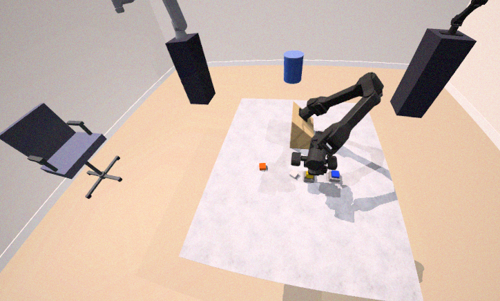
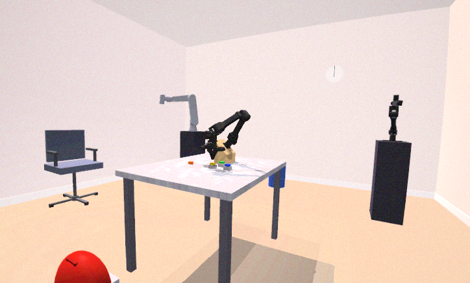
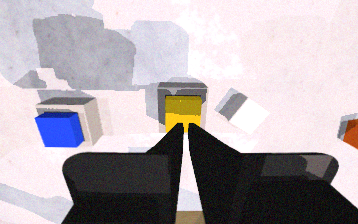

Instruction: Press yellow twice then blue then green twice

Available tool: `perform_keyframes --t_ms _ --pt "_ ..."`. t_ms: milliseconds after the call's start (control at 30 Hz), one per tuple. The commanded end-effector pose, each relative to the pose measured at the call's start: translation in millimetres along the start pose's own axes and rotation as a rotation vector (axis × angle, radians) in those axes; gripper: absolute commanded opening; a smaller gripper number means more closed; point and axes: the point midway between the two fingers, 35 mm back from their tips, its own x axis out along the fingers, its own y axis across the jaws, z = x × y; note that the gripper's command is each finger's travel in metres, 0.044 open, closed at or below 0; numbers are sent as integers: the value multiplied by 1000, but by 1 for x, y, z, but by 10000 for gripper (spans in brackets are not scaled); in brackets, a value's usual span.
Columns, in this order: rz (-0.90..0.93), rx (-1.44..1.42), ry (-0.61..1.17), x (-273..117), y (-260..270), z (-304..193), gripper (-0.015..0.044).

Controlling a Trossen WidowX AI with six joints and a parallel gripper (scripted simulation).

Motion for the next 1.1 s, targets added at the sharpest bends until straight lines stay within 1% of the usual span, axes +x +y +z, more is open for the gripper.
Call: perform_keyframes --t_ms 0,567,1067 --pt "-4 -8 7 4 1 -1 20" --pt "-2 -8 7 31 1 -1 20" --pt "-2 -8 7 32 1 -2 20"
